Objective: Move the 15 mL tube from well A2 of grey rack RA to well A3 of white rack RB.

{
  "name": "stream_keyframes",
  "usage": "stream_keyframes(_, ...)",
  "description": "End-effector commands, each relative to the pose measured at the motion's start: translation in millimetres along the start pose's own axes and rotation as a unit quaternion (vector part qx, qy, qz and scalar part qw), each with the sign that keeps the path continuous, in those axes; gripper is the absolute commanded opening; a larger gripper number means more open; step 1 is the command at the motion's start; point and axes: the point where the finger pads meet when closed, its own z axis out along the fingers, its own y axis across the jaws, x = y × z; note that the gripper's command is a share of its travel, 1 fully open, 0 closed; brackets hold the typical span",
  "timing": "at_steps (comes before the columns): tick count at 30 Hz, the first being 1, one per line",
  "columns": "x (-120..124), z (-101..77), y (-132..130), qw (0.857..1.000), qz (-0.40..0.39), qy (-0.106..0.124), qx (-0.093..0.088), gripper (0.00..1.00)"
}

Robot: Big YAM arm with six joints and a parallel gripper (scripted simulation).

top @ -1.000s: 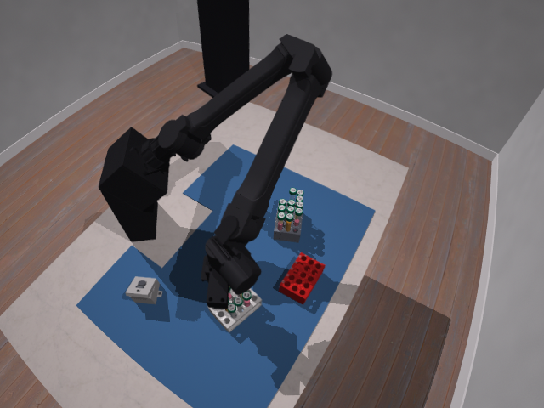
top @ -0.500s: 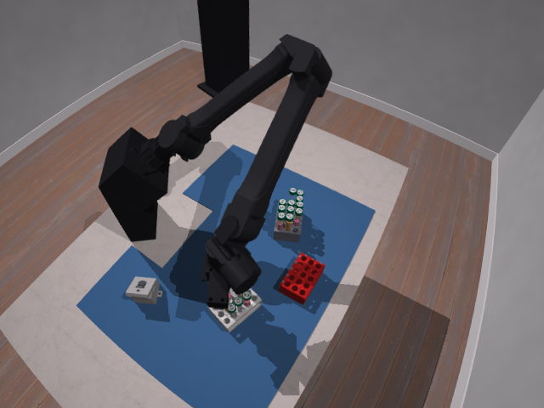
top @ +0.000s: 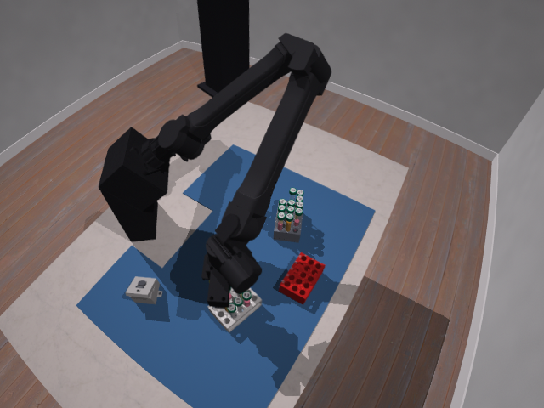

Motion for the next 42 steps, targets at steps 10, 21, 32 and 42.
stream_keyframes(10, -13.5, -43.8, 6.5, 1.000, -0.012, -0.018, -0.006, 0.30)
stream_keyframes(21, -14.5, -68.7, 8.2, 1.000, -0.013, -0.020, -0.005, 0.30)
stream_keyframes(32, 7.5, -66.2, 9.7, 0.998, -0.066, -0.002, 0.002, 0.00)
stream_keyframes(42, 27.8, -61.6, 35.3, 0.972, -0.235, -0.006, 0.000, 0.00)
